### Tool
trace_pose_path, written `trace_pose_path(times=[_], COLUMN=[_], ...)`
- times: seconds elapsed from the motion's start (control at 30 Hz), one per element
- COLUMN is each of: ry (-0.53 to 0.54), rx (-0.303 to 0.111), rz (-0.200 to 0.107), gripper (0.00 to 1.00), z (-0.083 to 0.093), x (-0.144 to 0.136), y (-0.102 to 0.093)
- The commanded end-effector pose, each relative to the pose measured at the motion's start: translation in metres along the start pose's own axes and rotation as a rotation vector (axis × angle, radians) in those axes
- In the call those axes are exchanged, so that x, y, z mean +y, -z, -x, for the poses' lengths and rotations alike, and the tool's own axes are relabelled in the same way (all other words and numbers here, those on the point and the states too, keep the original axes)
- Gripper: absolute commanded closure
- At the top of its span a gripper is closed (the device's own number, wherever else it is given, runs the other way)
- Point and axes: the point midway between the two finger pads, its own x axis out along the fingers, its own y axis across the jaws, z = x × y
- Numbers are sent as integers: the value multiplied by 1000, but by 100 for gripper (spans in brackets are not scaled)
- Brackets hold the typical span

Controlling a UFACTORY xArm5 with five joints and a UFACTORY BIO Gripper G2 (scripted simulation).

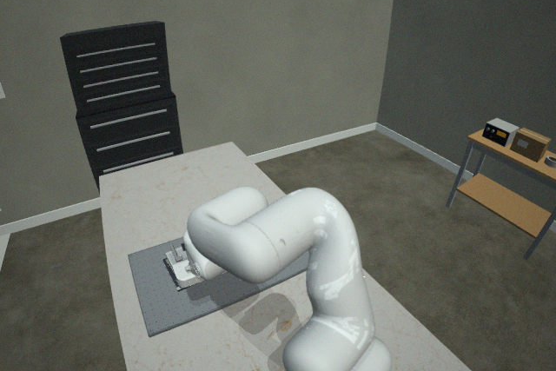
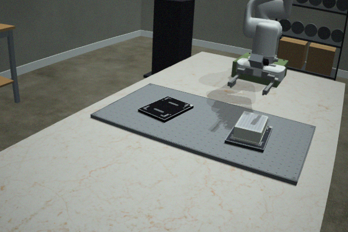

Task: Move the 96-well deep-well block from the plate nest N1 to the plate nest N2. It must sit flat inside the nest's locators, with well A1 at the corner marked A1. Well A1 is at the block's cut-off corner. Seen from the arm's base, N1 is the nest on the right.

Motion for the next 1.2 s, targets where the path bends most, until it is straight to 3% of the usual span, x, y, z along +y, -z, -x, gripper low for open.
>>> trace_pose_path(times=[0.0,1.17], ry=[0,0], rx=[-8,-8], rz=[8,9], gripper=[63,63], z=[8,73], x=[-12,-105], y=[-17,-123])
